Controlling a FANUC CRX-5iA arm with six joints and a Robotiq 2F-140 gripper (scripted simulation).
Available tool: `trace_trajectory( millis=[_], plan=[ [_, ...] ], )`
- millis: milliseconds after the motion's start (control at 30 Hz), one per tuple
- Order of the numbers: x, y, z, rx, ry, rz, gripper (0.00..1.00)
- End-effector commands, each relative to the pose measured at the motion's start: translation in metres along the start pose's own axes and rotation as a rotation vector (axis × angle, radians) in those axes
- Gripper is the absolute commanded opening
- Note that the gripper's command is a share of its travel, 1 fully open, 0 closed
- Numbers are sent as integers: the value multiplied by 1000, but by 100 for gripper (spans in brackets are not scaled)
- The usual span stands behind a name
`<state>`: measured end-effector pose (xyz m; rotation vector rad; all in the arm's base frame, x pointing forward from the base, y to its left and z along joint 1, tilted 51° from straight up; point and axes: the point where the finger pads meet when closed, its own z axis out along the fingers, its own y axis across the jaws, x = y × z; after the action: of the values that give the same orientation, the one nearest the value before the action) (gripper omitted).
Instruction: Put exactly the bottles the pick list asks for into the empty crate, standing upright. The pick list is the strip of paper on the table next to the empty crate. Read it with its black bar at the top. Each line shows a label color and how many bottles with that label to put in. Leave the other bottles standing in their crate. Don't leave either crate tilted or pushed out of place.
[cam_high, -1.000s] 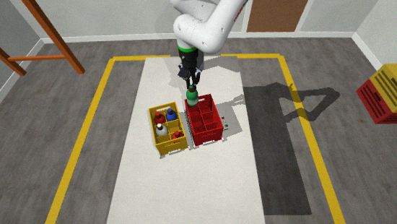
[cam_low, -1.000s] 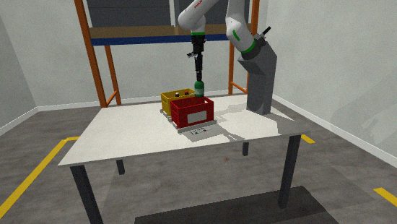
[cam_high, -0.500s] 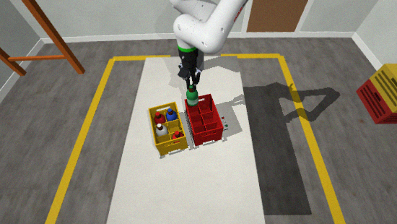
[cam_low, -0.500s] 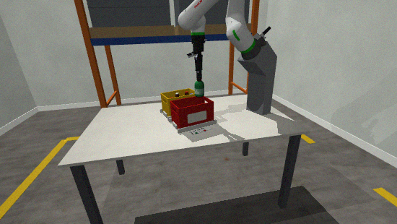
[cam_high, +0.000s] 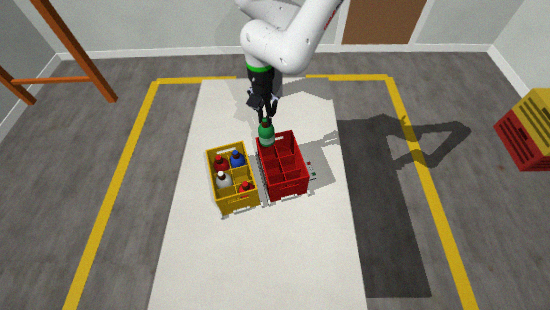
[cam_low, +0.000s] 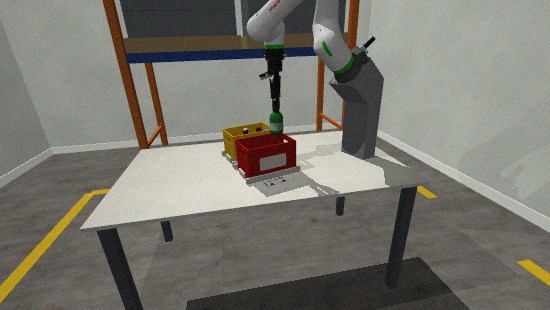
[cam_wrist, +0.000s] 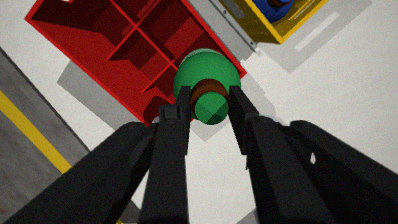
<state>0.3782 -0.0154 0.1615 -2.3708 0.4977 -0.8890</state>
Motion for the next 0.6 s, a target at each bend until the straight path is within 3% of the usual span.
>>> trace_trajectory(
  millis=[0,567],
  plan=[
    [1,0,0,0,1,-1,10],
    [1,0,8,0,1,-1,10]
  ],
)
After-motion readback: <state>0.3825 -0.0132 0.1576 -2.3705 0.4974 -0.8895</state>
